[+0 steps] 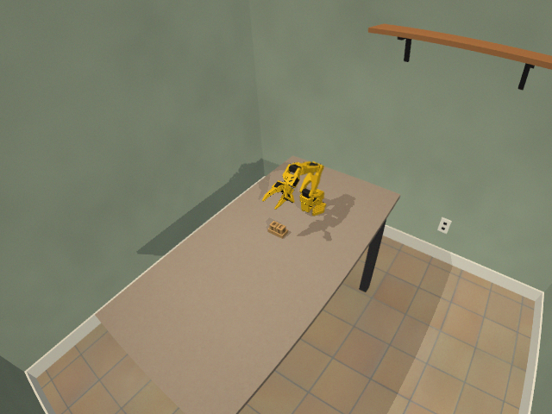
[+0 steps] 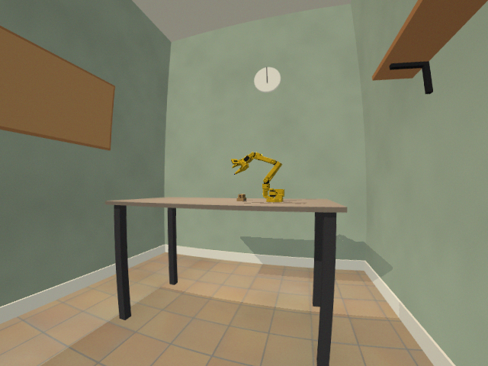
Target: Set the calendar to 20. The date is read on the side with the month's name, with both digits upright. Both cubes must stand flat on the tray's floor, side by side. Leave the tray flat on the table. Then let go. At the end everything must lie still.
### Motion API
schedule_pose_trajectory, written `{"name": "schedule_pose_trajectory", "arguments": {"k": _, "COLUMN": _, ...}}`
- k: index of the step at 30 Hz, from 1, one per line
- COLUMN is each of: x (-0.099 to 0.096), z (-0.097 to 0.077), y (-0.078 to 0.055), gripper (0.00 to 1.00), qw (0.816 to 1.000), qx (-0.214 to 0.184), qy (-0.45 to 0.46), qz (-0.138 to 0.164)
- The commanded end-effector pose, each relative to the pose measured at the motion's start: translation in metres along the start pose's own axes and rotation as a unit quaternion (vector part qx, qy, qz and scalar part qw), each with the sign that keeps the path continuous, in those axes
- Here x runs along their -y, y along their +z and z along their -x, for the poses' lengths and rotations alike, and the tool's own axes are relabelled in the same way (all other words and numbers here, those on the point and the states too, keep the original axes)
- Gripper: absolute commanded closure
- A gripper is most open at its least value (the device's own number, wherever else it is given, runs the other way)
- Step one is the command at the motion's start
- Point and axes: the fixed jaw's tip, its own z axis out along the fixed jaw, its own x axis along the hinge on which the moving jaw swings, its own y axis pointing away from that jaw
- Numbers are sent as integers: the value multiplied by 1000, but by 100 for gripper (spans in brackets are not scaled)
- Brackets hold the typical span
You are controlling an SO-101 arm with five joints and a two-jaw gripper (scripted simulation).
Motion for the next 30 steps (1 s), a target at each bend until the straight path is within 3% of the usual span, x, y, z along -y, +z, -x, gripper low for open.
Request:
{"name": "schedule_pose_trajectory", "arguments": {"k": 1, "x": 4, "z": -13, "y": -6, "gripper": 65, "qw": 997, "qx": -28, "qy": -74, "qz": 15}}
{"name": "schedule_pose_trajectory", "arguments": {"k": 6, "x": -4, "z": -31, "y": -9, "gripper": 65, "qw": 985, "qx": -59, "qy": -152, "qz": 59}}
{"name": "schedule_pose_trajectory", "arguments": {"k": 8, "x": -4, "z": -31, "y": -9, "gripper": 65, "qw": 985, "qx": -59, "qy": -152, "qz": 59}}
{"name": "schedule_pose_trajectory", "arguments": {"k": 19, "x": -17, "z": -56, "y": -17, "gripper": 65, "qw": 949, "qx": -86, "qy": -269, "qz": 141}}
{"name": "schedule_pose_trajectory", "arguments": {"k": 30, "x": -22, "z": -65, "y": -22, "gripper": 65, "qw": 930, "qx": -89, "qy": -310, "qz": 175}}
